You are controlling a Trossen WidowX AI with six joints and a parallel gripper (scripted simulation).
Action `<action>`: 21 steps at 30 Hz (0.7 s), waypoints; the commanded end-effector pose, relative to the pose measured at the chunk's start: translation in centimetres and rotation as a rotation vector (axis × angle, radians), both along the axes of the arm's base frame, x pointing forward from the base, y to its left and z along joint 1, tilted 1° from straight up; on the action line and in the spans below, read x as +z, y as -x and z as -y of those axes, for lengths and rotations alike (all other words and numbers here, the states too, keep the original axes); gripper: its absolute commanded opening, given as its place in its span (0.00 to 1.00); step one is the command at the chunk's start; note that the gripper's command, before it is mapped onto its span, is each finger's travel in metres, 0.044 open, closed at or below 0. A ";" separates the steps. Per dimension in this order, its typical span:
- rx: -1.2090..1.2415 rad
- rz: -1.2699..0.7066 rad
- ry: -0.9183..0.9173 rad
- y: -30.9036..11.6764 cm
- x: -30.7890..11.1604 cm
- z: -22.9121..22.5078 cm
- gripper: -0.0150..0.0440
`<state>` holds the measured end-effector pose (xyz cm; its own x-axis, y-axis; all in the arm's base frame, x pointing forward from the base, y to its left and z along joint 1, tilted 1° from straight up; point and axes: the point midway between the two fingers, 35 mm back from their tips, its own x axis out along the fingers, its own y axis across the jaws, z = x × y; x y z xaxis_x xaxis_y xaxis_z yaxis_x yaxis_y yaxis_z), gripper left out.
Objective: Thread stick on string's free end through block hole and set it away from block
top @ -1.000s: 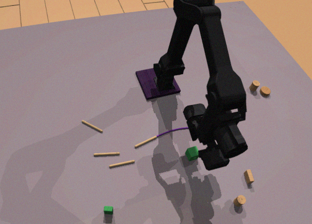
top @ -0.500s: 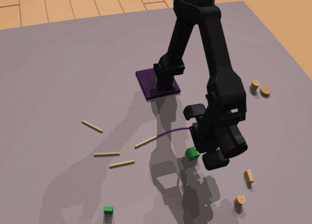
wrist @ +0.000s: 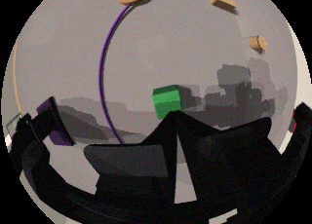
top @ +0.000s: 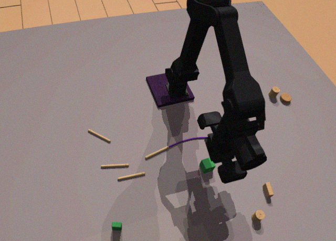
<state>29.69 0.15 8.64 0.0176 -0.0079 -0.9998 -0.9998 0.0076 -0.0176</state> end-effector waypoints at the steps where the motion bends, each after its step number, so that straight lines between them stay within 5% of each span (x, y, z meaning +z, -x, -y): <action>1: 0.000 0.000 0.000 0.0 0.0 0.0 0.25; 12: 0.000 0.000 0.000 0.0 0.0 0.0 0.67; 21: 0.000 0.000 0.000 0.0 0.0 0.0 0.31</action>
<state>29.69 0.15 8.64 0.0176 -0.0079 -0.9998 -0.9998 0.0076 -0.0177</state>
